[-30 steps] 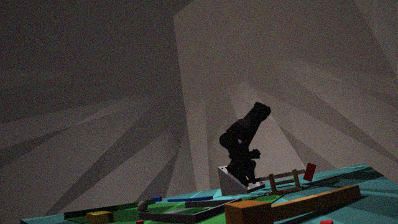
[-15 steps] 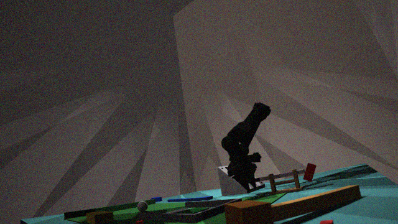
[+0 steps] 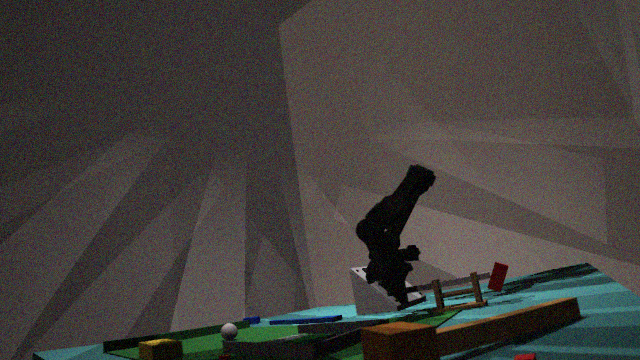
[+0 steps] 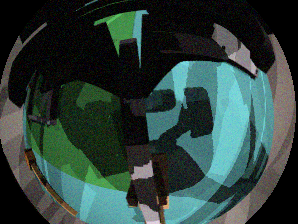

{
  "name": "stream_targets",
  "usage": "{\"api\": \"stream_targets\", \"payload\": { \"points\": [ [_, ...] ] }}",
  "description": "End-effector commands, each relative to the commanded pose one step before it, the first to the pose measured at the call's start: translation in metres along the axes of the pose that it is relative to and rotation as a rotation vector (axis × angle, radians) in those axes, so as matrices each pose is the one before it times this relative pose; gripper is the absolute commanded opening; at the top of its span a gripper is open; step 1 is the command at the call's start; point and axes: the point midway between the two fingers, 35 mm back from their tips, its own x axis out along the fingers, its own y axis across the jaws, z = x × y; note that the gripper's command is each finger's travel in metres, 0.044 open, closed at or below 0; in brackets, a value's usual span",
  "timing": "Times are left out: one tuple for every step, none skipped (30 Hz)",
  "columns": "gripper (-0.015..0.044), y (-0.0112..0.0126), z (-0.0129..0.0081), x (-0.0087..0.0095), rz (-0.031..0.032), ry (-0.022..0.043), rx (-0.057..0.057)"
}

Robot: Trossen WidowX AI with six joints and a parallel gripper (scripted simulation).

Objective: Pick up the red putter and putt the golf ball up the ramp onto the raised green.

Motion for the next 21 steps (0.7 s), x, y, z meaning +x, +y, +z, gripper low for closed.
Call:
{"api": "stream_targets", "payload": {
  "points": [
    [0.0000, -0.00034, 0.00040, -0.00025, -0.00086, -0.00040, -0.0034],
    [0.0000, -0.00015, 0.00002, -0.00062, 0.00006, 0.00051, 0.0000],
    [0.0000, -0.00030, 0.00005, -0.00126, 0.00012, 0.00101, -0.0001],
    [0.0000, -0.00043, 0.00009, -0.00193, 0.00019, 0.00149, -0.0001],
    [0.0000, -0.00053, 0.00014, -0.00251, 0.00026, 0.00182, -0.0001],
    [0.0000, -0.00059, 0.00021, -0.00310, 0.00033, 0.00209, -0.0001],
    [0.0000, -0.00063, 0.00030, -0.00366, 0.00040, 0.00223, -0.0001],
    [0.0000, -0.00059, 0.00039, -0.00399, 0.00044, 0.00216, 0.0000],
    [0.0000, -0.00051, 0.00047, -0.00409, 0.00045, 0.00192, 0.0000],
    [0.0000, -0.00042, 0.00055, -0.00414, 0.00045, 0.00166, 0.0001],
    [0.0000, -0.00034, 0.00063, -0.00417, 0.00043, 0.00139, 0.0001],
    [0.0000, -0.00025, 0.00071, -0.00420, 0.00041, 0.00112, 0.0001],
    [0.0000, -0.00017, 0.00079, -0.00423, 0.00038, 0.00085, 0.0002],
    [0.0000, -0.00008, 0.00088, -0.00426, 0.00034, 0.00059, 0.0002],
    [0.0000, 0.00000, 0.00096, -0.00428, 0.00029, 0.00032, 0.0002],
    [0.0000, 0.00008, 0.00105, -0.00430, 0.00024, 0.00006, 0.0003],
    [0.0000, 0.00016, 0.00114, -0.00432, 0.00018, -0.00020, 0.0003],
    [0.0000, 0.00023, 0.00123, -0.00434, 0.00011, -0.00046, 0.0003],
    [0.0000, 0.00031, 0.00132, -0.00435, 0.00003, -0.00072, 0.0003],
    [0.0000, 0.00038, 0.00142, -0.00436, -0.00006, -0.00097, 0.0003],
    [0.0000, 0.00045, 0.00151, -0.00437, -0.00015, -0.00122, 0.0003]
  ]
}}
